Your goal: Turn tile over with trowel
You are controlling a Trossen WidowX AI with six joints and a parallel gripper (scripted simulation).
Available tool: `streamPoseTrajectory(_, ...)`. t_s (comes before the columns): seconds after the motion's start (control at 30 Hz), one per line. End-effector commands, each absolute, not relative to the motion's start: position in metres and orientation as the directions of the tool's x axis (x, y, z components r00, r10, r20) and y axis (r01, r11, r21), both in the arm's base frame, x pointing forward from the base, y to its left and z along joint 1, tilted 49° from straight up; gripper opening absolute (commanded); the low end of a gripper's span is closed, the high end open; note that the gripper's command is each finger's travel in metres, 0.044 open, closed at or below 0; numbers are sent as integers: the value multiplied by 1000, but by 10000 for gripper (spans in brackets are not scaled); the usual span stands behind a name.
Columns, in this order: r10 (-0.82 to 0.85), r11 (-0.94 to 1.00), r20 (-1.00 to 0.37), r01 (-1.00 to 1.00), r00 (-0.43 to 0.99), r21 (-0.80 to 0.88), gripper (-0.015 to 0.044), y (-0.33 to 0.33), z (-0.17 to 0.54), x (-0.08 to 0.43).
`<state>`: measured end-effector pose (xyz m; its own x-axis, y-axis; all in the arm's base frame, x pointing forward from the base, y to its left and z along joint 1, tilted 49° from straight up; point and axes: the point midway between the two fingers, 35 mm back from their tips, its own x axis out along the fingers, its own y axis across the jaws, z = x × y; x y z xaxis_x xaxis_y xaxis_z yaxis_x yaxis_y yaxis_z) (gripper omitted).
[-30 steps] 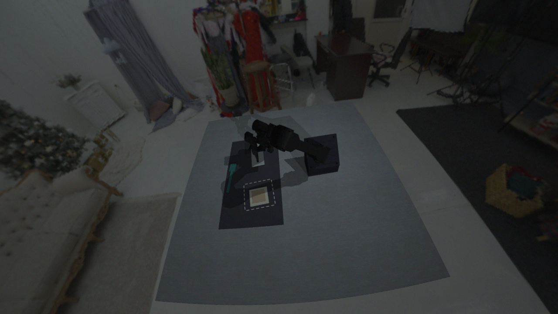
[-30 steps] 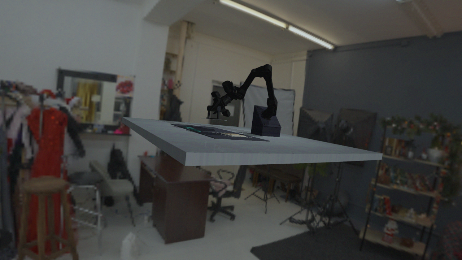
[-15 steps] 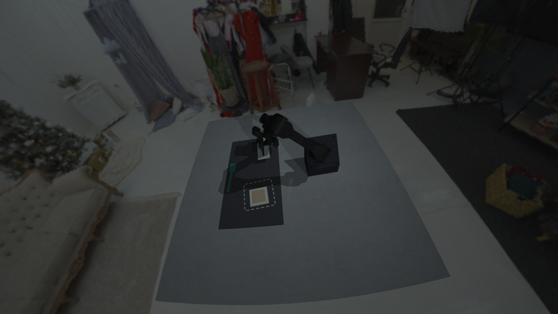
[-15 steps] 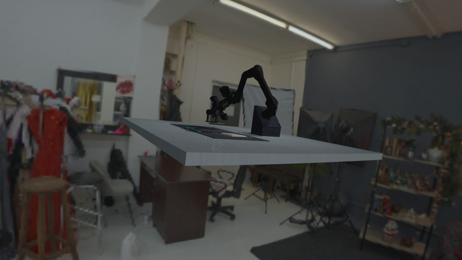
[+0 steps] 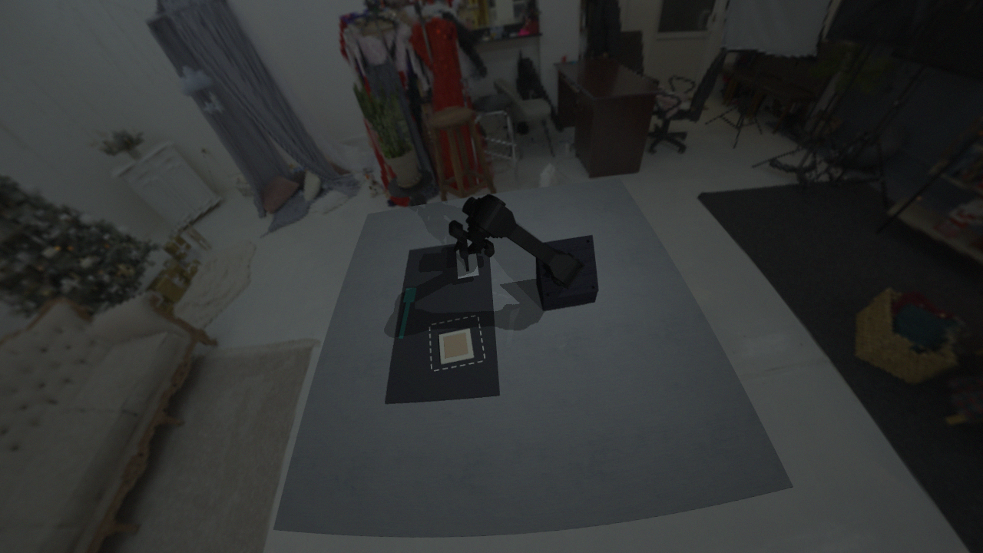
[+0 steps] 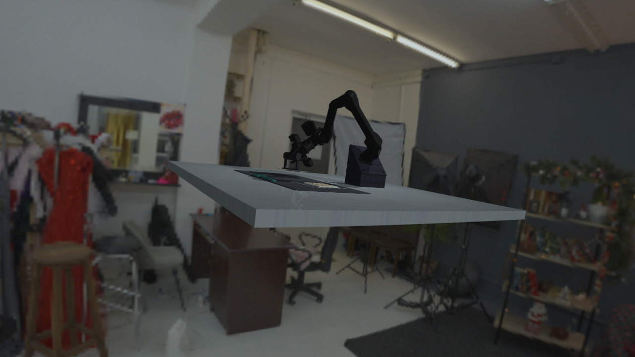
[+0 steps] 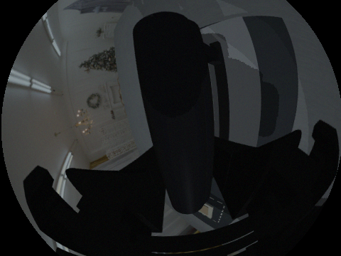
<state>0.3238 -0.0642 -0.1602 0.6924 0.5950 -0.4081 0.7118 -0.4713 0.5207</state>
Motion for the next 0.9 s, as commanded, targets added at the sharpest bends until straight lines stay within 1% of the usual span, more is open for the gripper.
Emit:
streamPoseTrajectory(0.0, 591, -470, -405, 706, 698, 530, 0, -64, -162, 327)
streamPoseTrajectory(0.7, 591, -469, -408, 707, 697, 529, 0, -42, -183, 325)
streamPoseTrajectory(0.87, 591, -469, -408, 707, 697, 529, 131, -42, -183, 325)
